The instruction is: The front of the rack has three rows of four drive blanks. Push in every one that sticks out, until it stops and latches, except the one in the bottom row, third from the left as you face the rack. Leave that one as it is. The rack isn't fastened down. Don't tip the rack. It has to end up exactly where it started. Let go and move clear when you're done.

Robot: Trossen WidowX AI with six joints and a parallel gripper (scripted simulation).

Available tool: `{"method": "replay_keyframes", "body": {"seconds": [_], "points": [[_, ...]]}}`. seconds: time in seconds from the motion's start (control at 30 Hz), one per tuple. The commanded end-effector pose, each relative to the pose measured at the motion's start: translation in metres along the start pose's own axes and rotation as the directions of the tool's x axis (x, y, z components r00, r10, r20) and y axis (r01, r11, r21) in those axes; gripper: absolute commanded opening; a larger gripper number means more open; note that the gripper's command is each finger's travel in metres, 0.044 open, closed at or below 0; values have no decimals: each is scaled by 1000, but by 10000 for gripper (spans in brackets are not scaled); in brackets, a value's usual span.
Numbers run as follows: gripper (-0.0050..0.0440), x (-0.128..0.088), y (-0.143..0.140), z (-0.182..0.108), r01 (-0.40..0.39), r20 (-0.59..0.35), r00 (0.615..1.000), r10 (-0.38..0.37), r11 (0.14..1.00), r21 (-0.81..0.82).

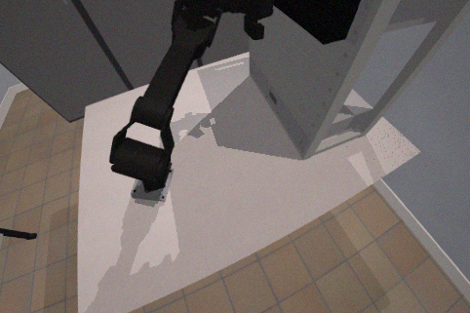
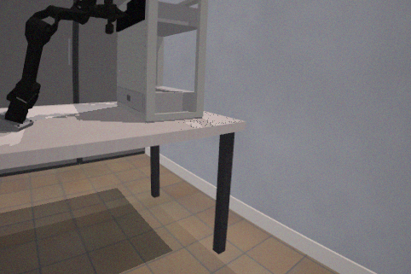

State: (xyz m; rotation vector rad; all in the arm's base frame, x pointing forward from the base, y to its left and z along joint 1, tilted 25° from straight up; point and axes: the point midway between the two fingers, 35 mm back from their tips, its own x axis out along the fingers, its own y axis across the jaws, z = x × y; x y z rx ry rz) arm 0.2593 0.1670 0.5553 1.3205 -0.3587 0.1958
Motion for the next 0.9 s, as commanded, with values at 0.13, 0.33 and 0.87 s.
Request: {"method": "replay_keyframes", "body": {"seconds": [0.13,0.33,0.87], "points": [[0,0,10,8,-25,4,1000,25,999,29],[0,2,11,8,-25,4,1000,25,999,29],[0,3,11,8,-25,4,1000,25,999,29]]}}
